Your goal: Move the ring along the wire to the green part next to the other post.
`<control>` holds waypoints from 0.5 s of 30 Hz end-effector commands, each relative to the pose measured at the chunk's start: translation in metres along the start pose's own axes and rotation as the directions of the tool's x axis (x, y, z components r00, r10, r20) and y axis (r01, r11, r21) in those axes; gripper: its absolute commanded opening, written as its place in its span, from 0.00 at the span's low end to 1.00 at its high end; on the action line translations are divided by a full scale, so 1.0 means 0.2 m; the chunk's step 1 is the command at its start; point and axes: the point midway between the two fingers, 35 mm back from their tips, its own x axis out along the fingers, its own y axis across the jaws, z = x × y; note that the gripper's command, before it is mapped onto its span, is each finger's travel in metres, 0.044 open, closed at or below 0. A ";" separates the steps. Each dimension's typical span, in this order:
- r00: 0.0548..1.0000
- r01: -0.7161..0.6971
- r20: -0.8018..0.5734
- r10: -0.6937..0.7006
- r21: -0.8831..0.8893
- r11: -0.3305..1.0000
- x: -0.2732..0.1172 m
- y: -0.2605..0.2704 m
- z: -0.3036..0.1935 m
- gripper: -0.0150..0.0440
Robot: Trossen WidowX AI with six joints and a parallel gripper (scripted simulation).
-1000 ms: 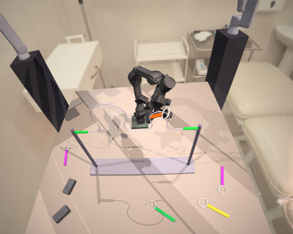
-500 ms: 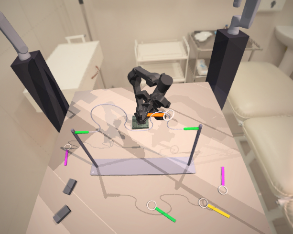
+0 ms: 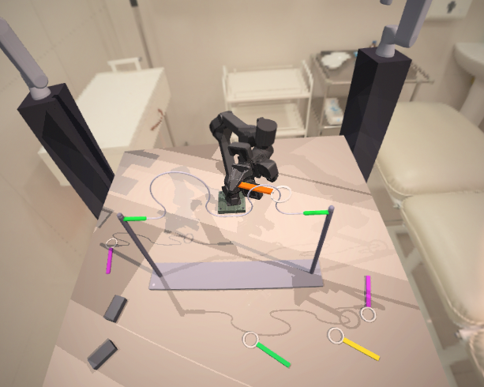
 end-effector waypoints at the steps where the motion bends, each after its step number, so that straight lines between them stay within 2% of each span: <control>1: 0.999 0.047 0.005 -0.047 -0.070 0.996 0.00 -0.04 -0.01 0.00; 15: 0.982 0.186 0.062 -0.176 -0.311 0.932 0.00 -0.13 0.00 0.00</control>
